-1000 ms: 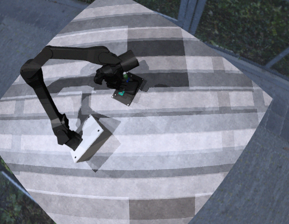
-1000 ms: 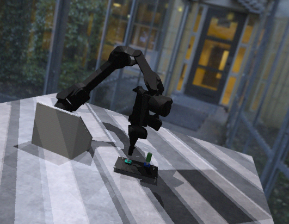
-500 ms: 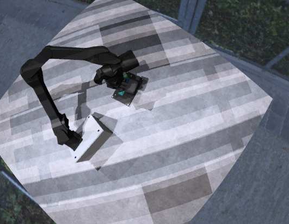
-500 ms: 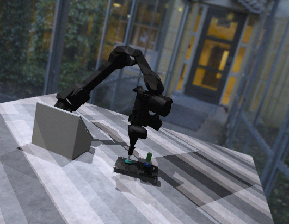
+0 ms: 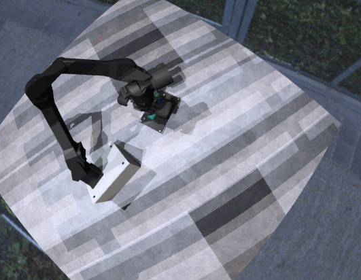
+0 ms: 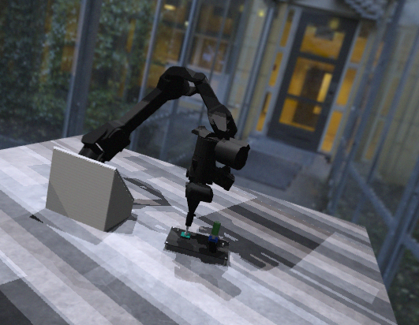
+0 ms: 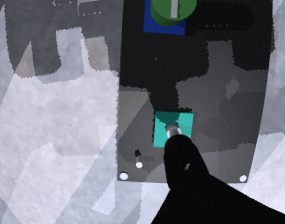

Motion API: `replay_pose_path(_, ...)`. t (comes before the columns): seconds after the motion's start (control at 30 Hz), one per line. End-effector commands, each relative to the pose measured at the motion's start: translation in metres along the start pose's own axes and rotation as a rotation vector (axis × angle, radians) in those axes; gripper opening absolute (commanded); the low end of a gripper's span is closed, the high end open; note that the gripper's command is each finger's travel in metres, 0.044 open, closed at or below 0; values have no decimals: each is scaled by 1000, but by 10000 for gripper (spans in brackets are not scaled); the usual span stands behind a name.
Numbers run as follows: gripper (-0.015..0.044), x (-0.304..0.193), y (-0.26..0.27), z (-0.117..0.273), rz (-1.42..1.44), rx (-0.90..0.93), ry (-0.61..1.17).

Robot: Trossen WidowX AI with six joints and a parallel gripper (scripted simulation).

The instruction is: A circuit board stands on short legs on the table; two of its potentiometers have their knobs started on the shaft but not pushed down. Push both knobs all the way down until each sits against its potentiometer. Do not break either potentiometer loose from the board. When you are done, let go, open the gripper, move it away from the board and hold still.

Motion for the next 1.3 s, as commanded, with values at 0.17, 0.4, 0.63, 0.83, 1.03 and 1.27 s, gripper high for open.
replay_pose_path(0.17, 0, 1, 1, -10, 4, 3, 1)
replay_pose_path(0.4, 0, 1, 1, -11, 4, 3, 1)
replay_pose_path(0.63, 0, 1, 1, -17, 4, 4, 0)
replay_pose_path(0.83, 0, 1, 1, -19, 4, 4, 0)
replay_pose_path(1.03, 0, 1, 1, -21, 4, 4, 0)
replay_pose_path(1.27, 0, 1, 1, -26, 4, 4, 0)
Point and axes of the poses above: the point midway between the two fingers, 35 mm back from their tips, its own z axis back along the fingers, its own y axis across the jaws, x = y × z, the point moved 4 cm from there along z, back along the fingers, and after that the axes turned 7 degrees about z, right-handed, at the moved point
